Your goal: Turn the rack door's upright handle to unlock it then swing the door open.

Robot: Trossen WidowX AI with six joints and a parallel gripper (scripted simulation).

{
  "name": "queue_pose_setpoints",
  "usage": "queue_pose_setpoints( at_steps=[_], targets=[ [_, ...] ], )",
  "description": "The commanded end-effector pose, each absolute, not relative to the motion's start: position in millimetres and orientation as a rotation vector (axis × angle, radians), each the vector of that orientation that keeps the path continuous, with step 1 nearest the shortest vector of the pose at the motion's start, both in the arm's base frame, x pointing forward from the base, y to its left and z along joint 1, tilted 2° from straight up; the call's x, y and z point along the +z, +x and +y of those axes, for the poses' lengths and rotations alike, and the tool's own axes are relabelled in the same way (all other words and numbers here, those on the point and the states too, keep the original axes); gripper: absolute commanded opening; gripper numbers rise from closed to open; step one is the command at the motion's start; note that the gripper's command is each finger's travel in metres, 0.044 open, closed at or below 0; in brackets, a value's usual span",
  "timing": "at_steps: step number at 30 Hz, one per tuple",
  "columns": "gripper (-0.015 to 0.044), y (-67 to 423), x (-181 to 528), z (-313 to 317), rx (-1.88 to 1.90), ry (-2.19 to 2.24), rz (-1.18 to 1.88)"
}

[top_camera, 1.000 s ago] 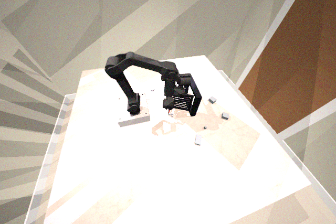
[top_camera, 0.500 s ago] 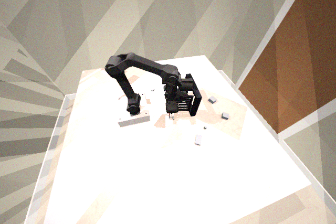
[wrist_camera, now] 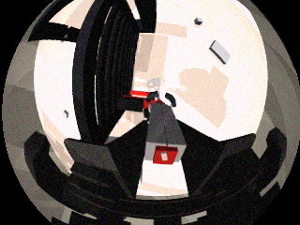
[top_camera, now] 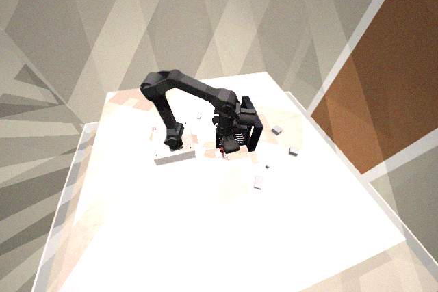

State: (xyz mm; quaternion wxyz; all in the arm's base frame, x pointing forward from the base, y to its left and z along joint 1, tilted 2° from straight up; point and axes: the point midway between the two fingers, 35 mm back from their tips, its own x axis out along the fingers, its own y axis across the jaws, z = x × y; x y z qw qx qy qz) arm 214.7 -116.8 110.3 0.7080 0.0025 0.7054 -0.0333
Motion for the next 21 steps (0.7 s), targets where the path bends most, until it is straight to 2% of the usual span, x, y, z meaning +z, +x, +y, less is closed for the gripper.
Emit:
queue_pose_setpoints(
  at_steps=[1,15,21],
  targets=[
    [0.0024,215.4,110.5,-121.2,-0.033,-0.035,1.568],
    [0.0024,215.4,110.5,-121.2,-0.033,-0.035,1.568],
    [0.0181,215.4,110.5,-121.2,-0.033,-0.035,1.568]
  ],
)
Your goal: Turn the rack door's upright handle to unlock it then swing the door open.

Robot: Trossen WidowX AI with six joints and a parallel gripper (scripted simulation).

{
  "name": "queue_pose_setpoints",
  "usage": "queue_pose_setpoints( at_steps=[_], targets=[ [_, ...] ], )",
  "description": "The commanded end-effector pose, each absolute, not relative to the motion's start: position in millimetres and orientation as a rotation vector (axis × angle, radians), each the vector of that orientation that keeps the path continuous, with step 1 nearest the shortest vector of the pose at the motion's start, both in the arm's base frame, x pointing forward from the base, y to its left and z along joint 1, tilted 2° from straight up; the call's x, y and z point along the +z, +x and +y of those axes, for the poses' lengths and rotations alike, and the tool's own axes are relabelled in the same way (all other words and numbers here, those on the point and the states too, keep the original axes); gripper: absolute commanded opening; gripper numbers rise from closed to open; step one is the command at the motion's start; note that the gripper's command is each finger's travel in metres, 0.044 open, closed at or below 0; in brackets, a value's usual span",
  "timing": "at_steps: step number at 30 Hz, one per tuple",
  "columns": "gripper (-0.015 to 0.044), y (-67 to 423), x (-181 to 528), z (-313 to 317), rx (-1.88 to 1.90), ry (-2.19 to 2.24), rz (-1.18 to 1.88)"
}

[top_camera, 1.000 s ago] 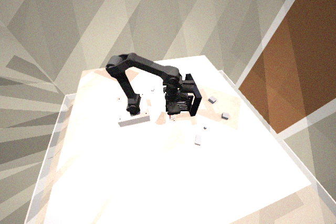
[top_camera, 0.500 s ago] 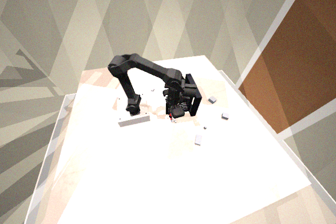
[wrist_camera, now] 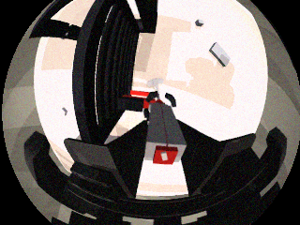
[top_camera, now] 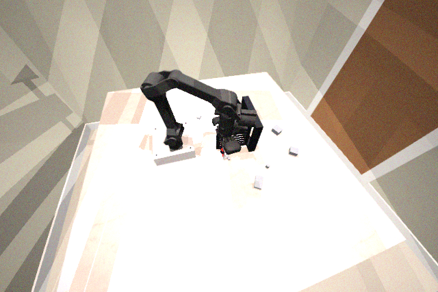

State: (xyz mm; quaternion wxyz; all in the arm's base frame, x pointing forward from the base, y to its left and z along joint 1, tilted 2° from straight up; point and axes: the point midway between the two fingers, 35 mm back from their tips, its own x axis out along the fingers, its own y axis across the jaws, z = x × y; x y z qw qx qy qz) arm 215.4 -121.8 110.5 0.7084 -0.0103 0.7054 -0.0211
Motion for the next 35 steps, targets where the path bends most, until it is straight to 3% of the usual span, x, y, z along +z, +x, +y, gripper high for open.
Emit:
queue_pose_setpoints(
  at_steps=[1,5,35],
  targets=[
    [0.0207,215,110,-121,-0.033,-0.035,1.568],
    [0.0296,215,110,-121,-0.033,-0.035,1.568],
    [0.0296,217,147,-121,-0.033,-0.035,1.568]
  ],
)
